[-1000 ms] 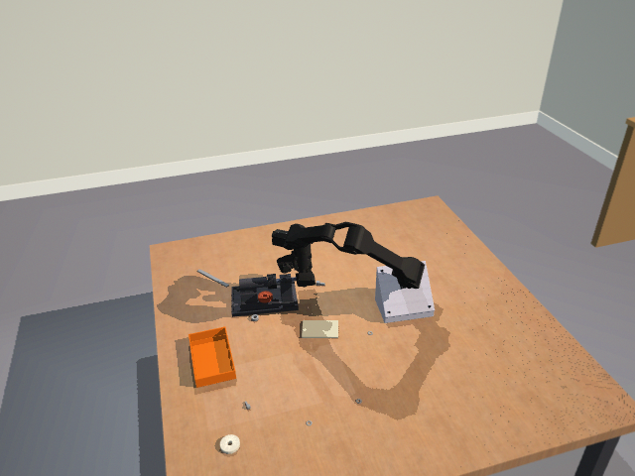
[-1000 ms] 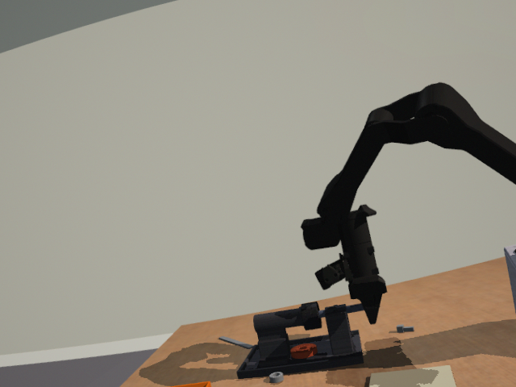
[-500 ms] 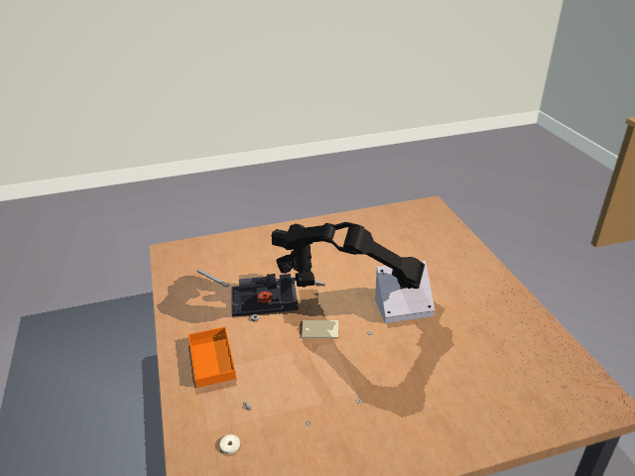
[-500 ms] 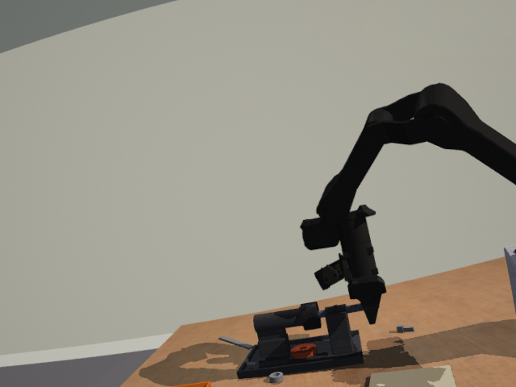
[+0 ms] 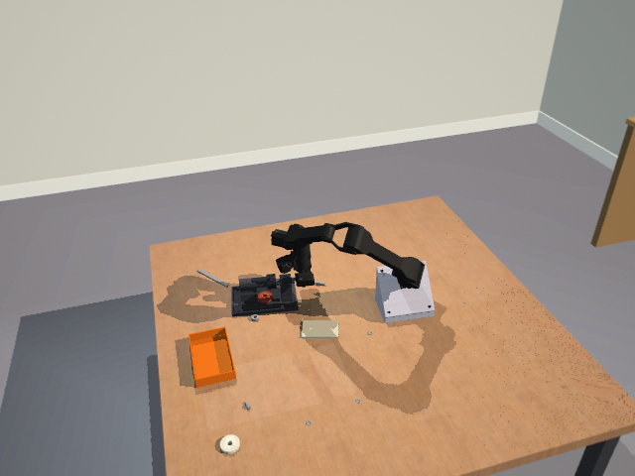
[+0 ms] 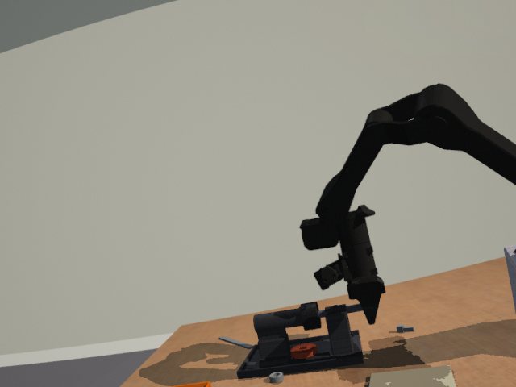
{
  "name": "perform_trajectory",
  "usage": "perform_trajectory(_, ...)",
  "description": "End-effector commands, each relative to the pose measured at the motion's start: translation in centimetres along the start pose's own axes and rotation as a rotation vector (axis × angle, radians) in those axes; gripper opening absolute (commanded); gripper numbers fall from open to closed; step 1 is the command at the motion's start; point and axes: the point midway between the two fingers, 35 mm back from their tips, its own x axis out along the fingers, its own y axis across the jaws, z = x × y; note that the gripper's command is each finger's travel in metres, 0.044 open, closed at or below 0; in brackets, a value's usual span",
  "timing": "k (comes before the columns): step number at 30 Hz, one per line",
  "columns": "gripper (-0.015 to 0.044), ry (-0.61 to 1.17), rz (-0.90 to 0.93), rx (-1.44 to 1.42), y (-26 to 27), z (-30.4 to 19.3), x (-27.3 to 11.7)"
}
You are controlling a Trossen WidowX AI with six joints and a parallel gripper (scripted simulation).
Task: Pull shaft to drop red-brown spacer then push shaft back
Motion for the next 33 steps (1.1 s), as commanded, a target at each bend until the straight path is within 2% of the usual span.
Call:
perform_trajectory(1,0.0,-0.006,-0.003,-0.001,-0.03,0.31,-0.18)
perform_trajectory(33,0.0,-0.006,-0.003,-0.001,-0.03,0.61,-0.19)
